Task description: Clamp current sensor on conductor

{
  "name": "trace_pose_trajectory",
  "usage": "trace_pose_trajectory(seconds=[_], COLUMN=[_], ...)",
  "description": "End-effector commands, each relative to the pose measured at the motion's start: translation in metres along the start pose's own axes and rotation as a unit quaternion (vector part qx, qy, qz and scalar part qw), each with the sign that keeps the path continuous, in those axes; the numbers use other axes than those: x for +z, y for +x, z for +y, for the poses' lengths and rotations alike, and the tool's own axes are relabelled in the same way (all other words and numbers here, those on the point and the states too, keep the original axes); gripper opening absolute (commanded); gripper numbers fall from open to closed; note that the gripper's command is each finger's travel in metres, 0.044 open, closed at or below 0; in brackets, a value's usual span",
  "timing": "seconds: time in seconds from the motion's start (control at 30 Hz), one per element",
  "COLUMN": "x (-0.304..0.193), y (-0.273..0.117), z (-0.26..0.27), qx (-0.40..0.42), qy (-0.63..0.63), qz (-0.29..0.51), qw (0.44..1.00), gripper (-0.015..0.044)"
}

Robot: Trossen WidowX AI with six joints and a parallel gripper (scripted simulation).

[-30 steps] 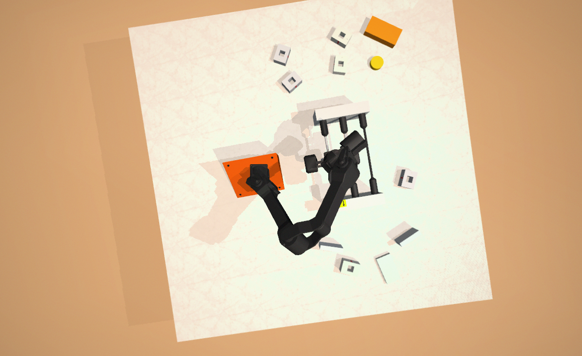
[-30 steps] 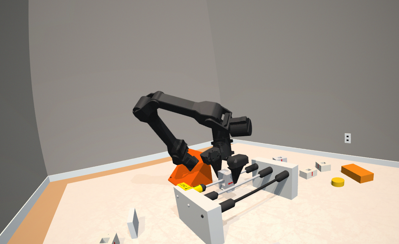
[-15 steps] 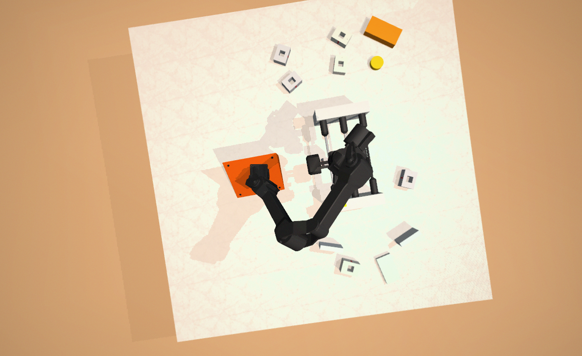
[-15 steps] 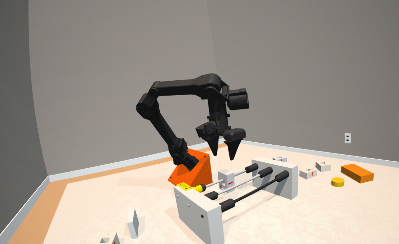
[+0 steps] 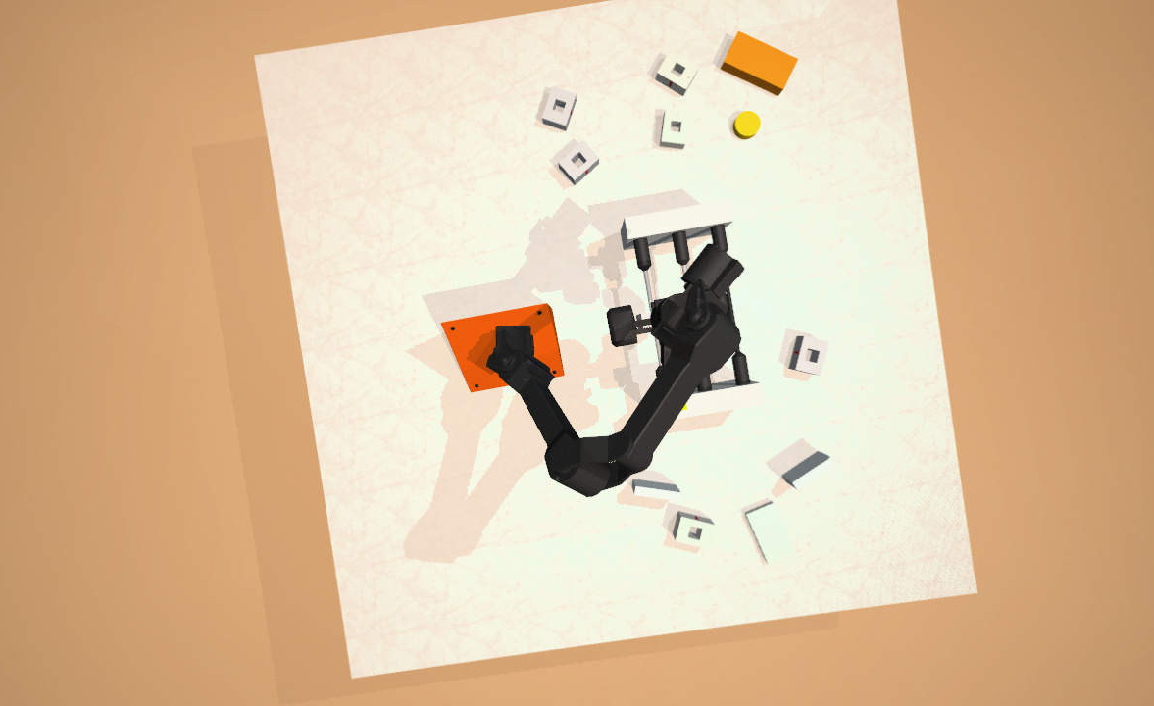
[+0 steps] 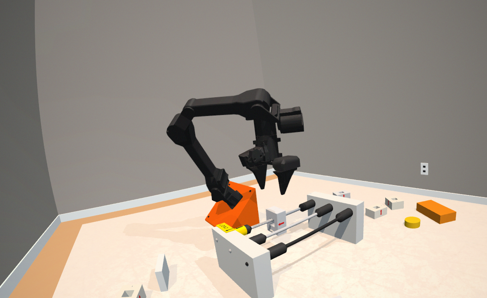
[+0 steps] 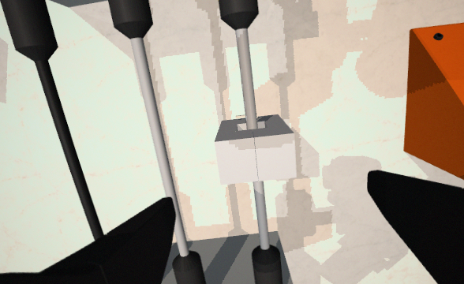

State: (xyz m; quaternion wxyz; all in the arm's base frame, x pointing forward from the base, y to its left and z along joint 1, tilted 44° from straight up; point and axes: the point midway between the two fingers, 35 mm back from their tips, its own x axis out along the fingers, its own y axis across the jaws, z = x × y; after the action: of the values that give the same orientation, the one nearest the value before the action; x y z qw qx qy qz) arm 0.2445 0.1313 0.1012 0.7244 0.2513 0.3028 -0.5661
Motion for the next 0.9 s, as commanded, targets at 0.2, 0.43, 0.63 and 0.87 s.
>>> trace_pose_trajectory(seconds=[0.2,0.43,0.63,0.87], x=[-0.001,-0.001,-0.001,0.028], y=[-0.001,-0.001,-0.001,0.006], z=[0.0,0.0,0.0,-0.009], qx=[-0.002,-0.002,-0.002,-0.007], qy=[0.002,0.002,0.002,-0.183], qz=[0.002,0.002,0.002,0.081], qw=[1.0,1.0,1.0,0.98], gripper=[0.044,0.044,0.044,0.044])
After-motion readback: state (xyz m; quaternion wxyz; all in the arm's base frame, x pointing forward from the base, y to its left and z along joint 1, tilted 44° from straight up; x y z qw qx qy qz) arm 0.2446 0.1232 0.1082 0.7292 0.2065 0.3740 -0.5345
